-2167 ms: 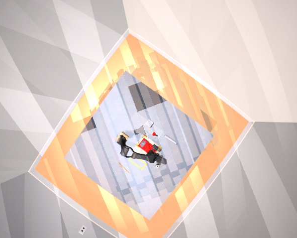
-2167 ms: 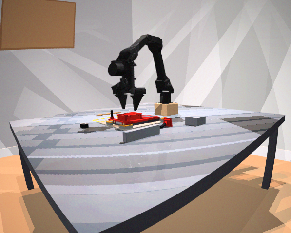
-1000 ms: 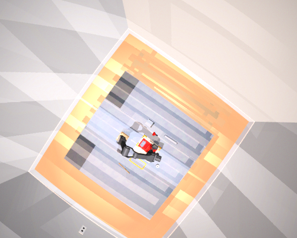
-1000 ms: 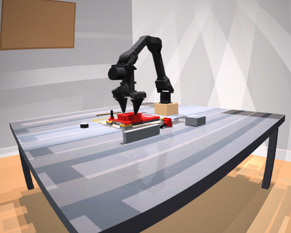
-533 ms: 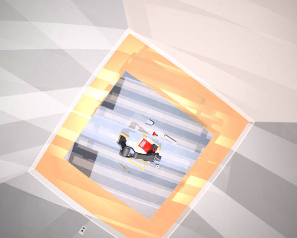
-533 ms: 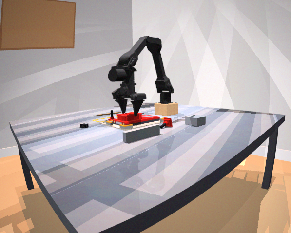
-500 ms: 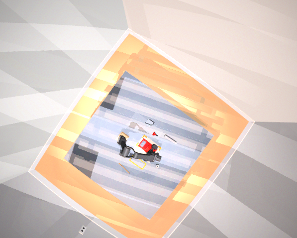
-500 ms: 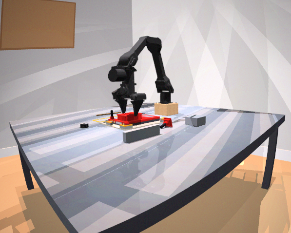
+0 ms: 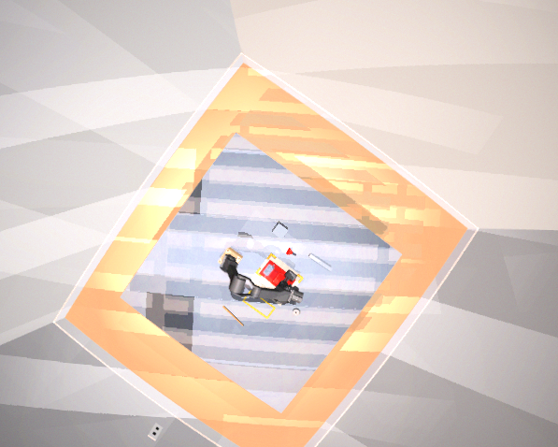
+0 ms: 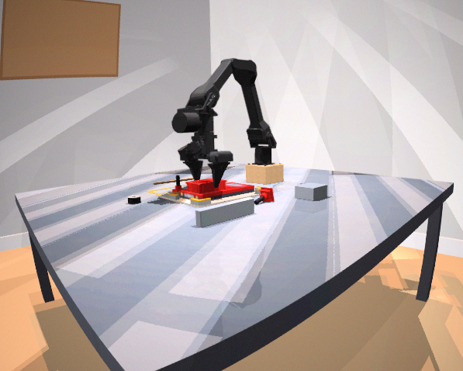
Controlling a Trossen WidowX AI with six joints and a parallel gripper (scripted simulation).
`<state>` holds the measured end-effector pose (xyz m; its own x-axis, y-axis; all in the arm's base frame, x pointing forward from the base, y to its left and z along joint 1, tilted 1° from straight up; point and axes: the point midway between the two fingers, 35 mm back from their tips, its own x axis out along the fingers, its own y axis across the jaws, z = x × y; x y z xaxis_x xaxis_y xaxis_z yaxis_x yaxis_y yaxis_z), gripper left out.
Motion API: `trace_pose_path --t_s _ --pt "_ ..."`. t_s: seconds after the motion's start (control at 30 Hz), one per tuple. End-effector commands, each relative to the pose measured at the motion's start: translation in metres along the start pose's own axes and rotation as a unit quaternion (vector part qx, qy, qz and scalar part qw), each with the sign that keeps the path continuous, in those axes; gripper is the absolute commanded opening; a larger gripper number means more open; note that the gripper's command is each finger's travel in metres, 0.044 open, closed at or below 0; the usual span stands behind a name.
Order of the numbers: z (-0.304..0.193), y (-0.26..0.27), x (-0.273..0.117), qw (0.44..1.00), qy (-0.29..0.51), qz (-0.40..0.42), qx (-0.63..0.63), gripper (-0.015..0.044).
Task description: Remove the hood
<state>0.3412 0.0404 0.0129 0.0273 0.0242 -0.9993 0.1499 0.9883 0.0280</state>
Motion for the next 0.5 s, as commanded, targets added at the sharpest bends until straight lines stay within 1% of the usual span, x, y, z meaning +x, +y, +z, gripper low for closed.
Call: trace_pose_path --t_s 0.0,0.07,0.37,0.47 --pt "0.0001 0.0000 -0.0003 1.000 0.000 0.000 0.000 0.0387" --pt "0.0001 0.0000 -0.0003 1.000 0.000 0.000 0.000 0.0335" --pt "0.0001 0.0000 -0.0003 1.000 0.000 0.000 0.000 0.0275" --pt "0.0002 0.0001 -0.0009 1.000 0.000 0.000 0.000 0.0196"
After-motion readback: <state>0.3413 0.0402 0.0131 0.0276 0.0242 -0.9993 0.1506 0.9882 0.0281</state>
